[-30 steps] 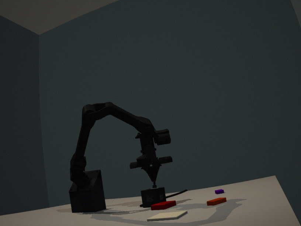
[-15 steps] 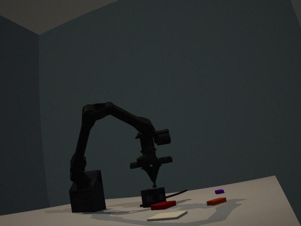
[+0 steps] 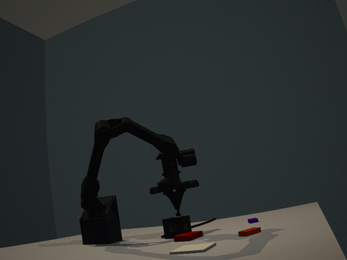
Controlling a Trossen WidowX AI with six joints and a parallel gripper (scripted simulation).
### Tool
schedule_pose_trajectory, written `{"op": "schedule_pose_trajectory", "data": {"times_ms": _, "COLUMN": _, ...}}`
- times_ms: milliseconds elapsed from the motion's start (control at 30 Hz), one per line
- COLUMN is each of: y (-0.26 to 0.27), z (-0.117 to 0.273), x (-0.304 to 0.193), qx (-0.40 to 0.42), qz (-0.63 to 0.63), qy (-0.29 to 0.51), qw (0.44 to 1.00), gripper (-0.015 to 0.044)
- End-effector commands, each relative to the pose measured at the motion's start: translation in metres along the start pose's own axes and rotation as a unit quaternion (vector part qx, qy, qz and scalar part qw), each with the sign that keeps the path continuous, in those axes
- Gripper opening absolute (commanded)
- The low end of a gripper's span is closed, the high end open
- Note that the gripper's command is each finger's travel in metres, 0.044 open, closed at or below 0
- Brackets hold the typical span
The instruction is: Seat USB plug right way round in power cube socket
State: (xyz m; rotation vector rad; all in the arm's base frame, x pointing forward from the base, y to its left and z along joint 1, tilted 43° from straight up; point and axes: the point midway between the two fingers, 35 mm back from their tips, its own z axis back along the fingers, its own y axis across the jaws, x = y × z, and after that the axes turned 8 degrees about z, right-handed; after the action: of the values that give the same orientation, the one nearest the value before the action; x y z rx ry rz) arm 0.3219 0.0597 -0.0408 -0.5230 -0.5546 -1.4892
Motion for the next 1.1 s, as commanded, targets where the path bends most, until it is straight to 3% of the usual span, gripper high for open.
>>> {"op": "schedule_pose_trajectory", "data": {"times_ms": 0, "y": 0.0003, "z": -0.0035, "x": 0.0016, "qx": -0.002, "qz": 0.000, "qy": -0.003, "qw": 1.000, "gripper": 0.0000}}
{"op": "schedule_pose_trajectory", "data": {"times_ms": 267, "y": 0.0003, "z": -0.0035, "x": 0.0016, "qx": -0.002, "qz": 0.000, "qy": -0.003, "qw": 1.000, "gripper": 0.0000}}
{"op": "schedule_pose_trajectory", "data": {"times_ms": 400, "y": 0.0001, "z": -0.0001, "x": 0.0000, "qx": 0.000, "qz": 0.000, "qy": 0.000, "qw": 1.000, "gripper": 0.0095}}
{"op": "schedule_pose_trajectory", "data": {"times_ms": 1067, "y": 0.0001, "z": 0.0019, "x": -0.0001, "qx": 0.000, "qz": 0.000, "qy": 0.000, "qw": 1.000, "gripper": 0.0095}}
